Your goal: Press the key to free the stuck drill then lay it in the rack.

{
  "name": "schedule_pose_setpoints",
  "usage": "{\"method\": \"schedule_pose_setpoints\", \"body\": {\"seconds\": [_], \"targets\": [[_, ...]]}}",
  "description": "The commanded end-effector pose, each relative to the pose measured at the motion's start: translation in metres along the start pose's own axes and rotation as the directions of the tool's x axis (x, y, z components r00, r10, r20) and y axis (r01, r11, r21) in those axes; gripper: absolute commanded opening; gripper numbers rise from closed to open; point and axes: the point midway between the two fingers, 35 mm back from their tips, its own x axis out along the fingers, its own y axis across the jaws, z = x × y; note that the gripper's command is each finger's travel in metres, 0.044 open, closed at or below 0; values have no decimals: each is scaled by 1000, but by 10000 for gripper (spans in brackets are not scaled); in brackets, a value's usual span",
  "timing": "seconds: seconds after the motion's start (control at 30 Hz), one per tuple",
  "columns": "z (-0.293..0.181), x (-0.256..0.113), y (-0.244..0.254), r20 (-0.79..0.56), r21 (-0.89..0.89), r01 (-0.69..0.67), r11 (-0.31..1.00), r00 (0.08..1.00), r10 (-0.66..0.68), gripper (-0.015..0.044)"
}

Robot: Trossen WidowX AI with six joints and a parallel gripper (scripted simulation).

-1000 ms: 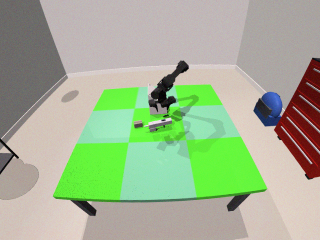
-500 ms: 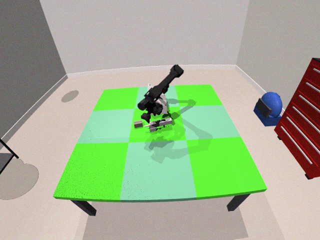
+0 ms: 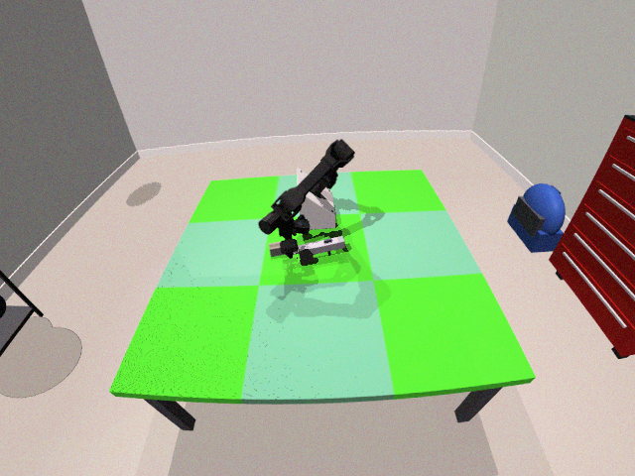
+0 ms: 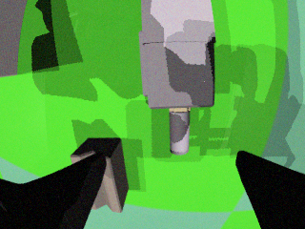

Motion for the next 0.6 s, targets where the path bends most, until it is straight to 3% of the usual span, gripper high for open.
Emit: {"method": "schedule_pose_setpoints", "body": {"seconds": [0.0, 0.57], "targets": [[-4, -2, -4, -14, -40, 8, 999, 1000, -8, 440], [-2, 7, -5, -14, -39, 8, 999, 1000, -8, 440]]}}
